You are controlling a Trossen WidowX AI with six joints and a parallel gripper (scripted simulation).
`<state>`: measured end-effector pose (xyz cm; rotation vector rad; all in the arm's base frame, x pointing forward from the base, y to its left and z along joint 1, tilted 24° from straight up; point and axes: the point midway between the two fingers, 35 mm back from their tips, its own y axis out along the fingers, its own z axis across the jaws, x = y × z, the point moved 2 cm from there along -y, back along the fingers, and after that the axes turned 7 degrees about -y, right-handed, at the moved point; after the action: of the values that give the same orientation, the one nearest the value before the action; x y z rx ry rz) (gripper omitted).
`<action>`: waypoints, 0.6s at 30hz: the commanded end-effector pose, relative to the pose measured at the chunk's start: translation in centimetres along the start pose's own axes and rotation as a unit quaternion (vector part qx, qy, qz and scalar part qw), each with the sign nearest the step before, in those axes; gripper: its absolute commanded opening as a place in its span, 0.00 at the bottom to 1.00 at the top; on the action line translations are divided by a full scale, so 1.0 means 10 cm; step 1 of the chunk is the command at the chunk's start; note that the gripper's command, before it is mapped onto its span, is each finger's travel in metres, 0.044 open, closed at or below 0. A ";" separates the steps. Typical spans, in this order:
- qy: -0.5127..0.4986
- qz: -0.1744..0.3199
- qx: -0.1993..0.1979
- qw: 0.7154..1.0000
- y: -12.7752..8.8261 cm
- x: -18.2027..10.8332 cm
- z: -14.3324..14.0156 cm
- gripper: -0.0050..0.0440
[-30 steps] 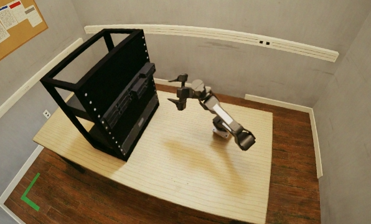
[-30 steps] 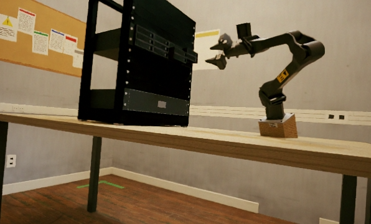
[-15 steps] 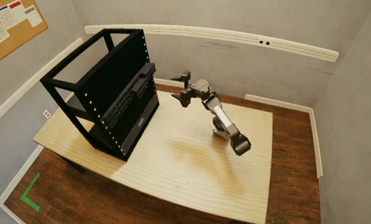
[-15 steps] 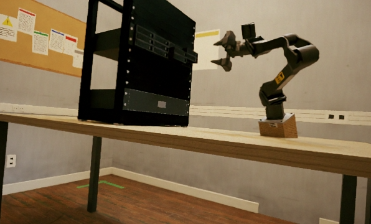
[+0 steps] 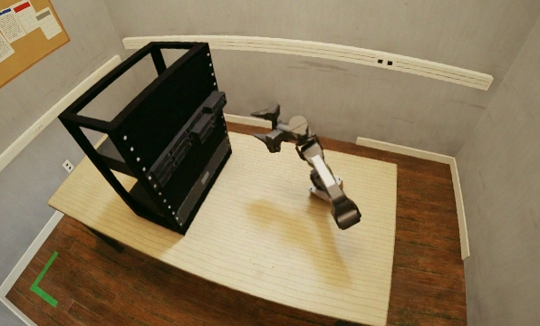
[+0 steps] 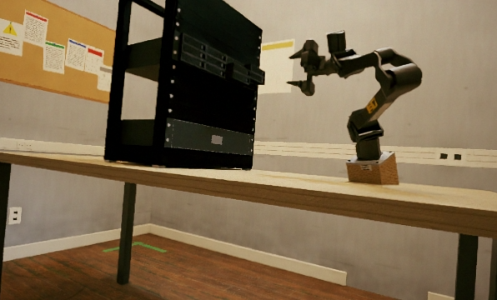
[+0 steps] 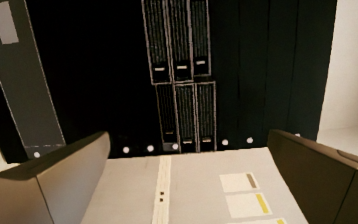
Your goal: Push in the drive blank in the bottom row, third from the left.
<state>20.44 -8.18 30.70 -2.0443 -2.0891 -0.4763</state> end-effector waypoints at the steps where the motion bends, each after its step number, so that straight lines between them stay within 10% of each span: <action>1: -0.012 -0.001 0.000 1.000 -0.02 -0.01 0.01 1.00; 18: -0.037 0.002 -0.003 0.999 -0.04 -0.02 0.00 1.00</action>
<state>20.12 -8.44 30.66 -2.0981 -2.1230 -0.4203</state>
